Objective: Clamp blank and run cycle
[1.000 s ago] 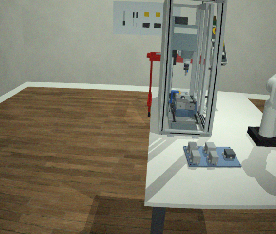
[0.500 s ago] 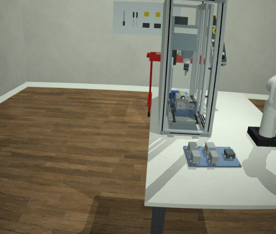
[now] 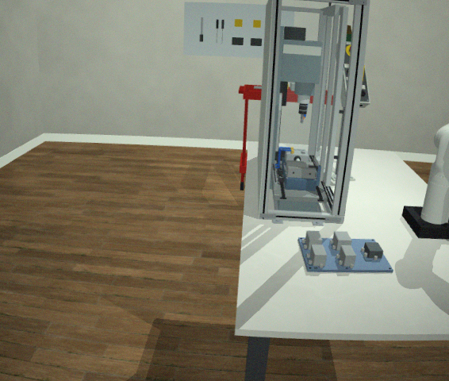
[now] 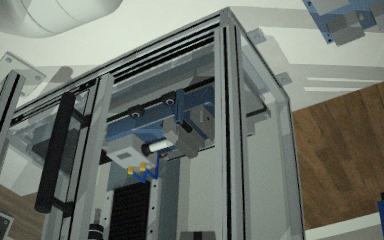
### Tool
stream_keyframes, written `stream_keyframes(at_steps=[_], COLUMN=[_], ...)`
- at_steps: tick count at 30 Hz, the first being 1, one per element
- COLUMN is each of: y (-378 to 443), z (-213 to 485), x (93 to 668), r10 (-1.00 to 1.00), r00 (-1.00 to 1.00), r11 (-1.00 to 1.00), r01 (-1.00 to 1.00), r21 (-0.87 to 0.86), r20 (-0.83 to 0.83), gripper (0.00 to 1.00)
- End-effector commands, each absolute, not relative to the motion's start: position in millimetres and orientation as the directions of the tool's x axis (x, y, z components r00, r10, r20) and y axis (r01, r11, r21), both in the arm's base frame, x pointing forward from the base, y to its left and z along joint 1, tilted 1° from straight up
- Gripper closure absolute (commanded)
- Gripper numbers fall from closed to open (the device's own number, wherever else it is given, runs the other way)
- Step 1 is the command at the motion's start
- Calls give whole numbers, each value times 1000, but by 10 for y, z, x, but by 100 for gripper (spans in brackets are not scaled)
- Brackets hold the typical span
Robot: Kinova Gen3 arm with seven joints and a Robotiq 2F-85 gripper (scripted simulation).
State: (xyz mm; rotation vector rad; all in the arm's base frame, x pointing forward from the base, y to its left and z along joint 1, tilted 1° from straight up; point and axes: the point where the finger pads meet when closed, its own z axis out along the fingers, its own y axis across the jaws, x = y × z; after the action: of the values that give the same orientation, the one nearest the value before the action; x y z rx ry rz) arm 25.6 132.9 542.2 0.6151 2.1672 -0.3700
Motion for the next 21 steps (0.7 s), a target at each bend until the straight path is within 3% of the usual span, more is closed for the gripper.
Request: stream_keyframes(at_steps=[1, 21], y=[1328, 1327], z=[5425, 5425], x=[259, 259], r10=[308, 333], r00=[-523, -477], r11=[830, 803], r01=[556, 596], r21=[-44, -21], r20=[-795, -813], gripper=[90, 90])
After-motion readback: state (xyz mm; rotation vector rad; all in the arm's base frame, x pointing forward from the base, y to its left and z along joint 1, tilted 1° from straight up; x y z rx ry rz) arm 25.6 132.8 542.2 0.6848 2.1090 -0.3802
